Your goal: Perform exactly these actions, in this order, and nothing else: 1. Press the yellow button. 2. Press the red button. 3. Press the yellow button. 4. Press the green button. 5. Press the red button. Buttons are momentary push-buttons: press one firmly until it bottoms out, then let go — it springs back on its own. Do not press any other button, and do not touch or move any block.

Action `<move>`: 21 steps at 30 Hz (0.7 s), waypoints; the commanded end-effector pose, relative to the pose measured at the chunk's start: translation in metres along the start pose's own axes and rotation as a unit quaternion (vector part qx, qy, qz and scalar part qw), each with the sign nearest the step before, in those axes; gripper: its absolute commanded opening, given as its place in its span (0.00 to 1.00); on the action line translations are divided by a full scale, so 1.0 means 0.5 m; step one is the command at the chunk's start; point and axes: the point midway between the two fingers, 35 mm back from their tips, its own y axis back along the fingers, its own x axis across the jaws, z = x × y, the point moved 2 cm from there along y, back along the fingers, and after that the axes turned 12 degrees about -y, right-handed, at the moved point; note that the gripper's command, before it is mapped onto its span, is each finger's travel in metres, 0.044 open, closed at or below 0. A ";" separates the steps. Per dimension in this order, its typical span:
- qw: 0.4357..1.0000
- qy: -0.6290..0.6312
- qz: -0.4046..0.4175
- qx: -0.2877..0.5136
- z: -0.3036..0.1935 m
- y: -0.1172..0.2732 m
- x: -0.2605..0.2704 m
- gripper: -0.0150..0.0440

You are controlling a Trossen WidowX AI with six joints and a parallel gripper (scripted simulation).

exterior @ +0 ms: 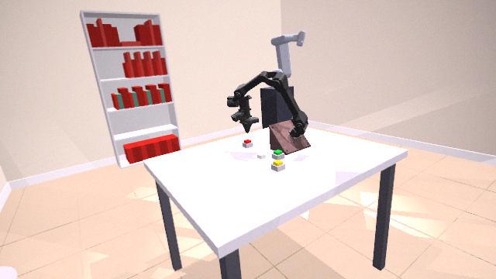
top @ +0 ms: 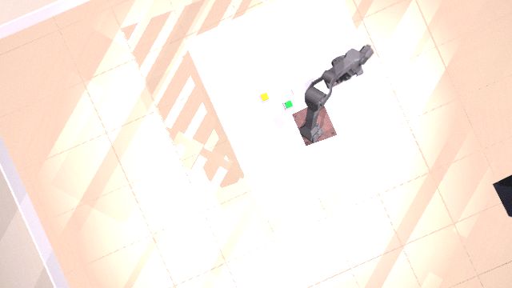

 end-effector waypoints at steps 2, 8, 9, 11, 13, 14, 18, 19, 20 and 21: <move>1.000 0.003 -0.010 -0.009 0.000 0.080 -0.003 0.29; 1.000 -0.001 -0.021 -0.011 0.032 0.094 0.051 0.29; 1.000 -0.003 -0.027 -0.012 0.052 0.102 0.091 0.29; 0.999 -0.005 -0.034 -0.015 0.079 0.111 0.154 0.29; 0.999 -0.006 -0.038 -0.017 0.097 0.115 0.211 0.29; 0.999 -0.007 -0.040 -0.019 0.105 0.116 0.244 0.29; 0.999 -0.007 -0.041 -0.023 0.122 0.114 0.382 0.29; 0.999 -0.006 -0.040 -0.024 0.122 0.112 0.417 0.29; 0.999 -0.006 -0.039 -0.024 0.120 0.109 0.450 0.29; 0.999 -0.005 -0.037 -0.024 0.116 0.106 0.484 0.29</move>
